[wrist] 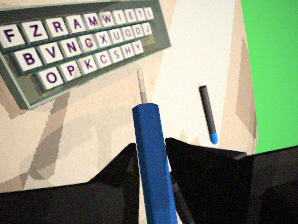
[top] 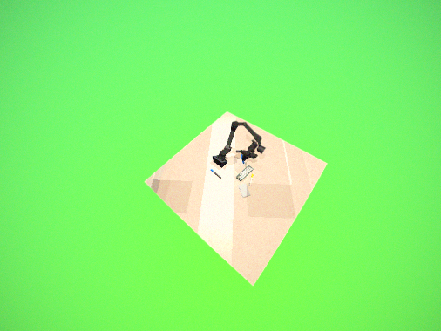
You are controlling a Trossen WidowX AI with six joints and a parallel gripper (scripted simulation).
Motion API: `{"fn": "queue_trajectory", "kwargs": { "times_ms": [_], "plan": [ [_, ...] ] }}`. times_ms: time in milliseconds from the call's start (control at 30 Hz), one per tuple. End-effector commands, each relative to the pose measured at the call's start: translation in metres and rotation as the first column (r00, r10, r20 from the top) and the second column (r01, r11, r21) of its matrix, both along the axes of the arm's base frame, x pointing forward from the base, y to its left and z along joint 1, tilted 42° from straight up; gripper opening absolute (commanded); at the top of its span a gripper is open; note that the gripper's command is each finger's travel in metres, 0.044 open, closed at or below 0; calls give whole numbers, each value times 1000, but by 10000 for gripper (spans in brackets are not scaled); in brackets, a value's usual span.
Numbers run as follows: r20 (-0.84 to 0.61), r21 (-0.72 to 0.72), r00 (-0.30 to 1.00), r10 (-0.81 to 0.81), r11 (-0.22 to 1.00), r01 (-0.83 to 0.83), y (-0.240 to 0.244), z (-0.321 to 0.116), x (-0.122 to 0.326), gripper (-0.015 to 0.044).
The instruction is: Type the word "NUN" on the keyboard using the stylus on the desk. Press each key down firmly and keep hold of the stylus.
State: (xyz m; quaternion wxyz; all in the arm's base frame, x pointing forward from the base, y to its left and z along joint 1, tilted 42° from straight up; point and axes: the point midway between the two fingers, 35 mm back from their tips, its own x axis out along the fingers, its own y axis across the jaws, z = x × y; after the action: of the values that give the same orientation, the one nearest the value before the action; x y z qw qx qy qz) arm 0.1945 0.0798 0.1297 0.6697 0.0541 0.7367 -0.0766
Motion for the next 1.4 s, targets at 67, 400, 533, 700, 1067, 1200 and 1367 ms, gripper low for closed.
{"fn": "queue_trajectory", "kwargs": {
  "times_ms": [67,400,533,700,1067,1200,1367],
  "plan": [
    [-1,-19,979,206,978,-206,-4,2,10,0],
    [-24,-37,850,526,849,-527,-8,5,24,0],
    [-40,-41,769,638,768,-639,-10,6,30,0],
    [-65,-39,647,760,646,-763,-13,8,37,0],
    [-128,-9,316,940,317,-948,-18,11,53,0],
    [-150,12,182,972,186,-983,-20,12,58,0],
    [-175,47,10,985,18,-999,-22,13,66,0]
  ]
}}
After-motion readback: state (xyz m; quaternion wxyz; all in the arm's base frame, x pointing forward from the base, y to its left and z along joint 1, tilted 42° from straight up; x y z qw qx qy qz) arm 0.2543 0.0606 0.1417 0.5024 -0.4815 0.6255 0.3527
